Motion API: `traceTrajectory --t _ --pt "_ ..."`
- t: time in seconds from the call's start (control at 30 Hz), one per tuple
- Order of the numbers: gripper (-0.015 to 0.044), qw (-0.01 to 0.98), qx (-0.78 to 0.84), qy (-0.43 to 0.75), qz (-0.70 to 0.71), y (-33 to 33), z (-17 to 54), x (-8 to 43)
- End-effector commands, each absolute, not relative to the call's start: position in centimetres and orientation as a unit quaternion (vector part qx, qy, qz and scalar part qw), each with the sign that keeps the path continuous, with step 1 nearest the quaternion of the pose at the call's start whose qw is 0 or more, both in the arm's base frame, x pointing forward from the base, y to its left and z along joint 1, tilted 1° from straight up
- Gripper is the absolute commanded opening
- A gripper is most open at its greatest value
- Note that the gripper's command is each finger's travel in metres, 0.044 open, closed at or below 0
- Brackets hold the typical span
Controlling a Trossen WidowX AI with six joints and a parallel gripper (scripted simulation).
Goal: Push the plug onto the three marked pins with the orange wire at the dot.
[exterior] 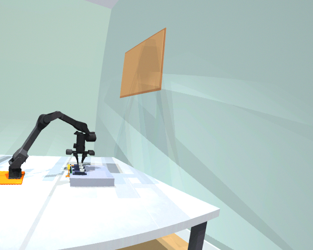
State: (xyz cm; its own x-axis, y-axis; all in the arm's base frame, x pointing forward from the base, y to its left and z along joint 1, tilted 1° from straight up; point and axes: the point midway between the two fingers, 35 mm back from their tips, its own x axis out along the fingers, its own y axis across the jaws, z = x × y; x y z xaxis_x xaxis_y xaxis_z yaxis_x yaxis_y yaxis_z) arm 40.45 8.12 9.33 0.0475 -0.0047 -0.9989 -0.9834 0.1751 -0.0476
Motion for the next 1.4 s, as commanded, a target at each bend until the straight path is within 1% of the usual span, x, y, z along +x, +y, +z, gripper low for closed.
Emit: traceTrajectory --t 0.0,0.37,0.6,1.0,1.37 --pt "0.0000 0.552 -0.467 0.531 0.442 8.1 10.2 40.4" --pt "0.0000 0.552 -0.467 0.531 0.442 8.1 14.7 40.2" --pt "0.0000 0.564 -0.452 0.543 0.428 7.8 15.1 39.7" --pt "0.0000 0.640 -0.333 0.618 0.312 5.5 15.9 36.1" --pt "0.0000 0.690 -0.209 0.666 0.193 3.6 16.0 32.4"
